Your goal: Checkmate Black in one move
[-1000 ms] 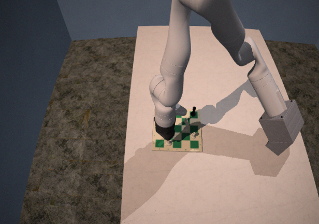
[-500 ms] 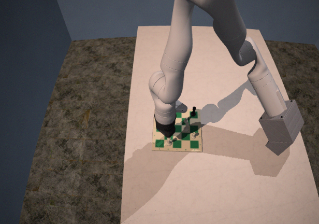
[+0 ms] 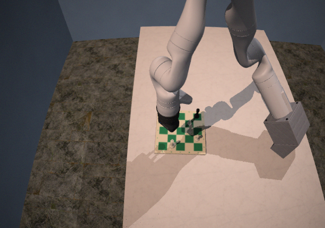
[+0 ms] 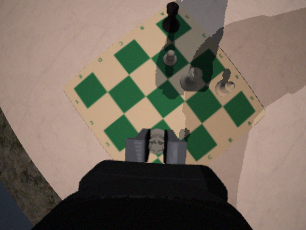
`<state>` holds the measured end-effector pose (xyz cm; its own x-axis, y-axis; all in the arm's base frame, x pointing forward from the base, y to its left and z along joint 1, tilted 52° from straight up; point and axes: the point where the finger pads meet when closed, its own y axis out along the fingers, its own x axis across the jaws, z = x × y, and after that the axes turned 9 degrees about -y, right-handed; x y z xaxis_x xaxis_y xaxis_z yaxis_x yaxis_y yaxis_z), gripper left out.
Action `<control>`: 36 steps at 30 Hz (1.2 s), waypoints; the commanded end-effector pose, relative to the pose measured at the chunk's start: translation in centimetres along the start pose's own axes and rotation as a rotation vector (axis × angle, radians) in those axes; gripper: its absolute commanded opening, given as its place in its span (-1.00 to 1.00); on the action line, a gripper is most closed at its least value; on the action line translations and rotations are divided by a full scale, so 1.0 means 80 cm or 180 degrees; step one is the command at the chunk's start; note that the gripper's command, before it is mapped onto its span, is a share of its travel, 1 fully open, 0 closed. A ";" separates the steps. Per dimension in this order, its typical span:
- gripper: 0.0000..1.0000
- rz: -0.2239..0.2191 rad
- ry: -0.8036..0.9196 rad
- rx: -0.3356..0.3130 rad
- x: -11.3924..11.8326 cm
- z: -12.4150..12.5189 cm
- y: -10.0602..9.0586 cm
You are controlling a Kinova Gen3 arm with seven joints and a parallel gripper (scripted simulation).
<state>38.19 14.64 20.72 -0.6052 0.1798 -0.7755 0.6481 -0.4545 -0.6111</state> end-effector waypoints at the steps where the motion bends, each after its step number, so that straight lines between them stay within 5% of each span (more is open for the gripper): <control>1: -1.00 0.0003 -0.0039 -0.0093 0.004 -0.012 -0.020; 17: -1.00 0.0007 -0.0032 -0.0094 0.001 -0.009 -0.027; 25: -1.00 0.0015 0.0202 -0.0091 -0.065 0.093 -0.025; 36: -1.00 -0.0006 0.0237 -0.0084 -0.070 0.112 -0.022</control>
<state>36.37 6.36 27.62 -0.5679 0.2466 -0.7853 0.6575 -0.4381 -0.6130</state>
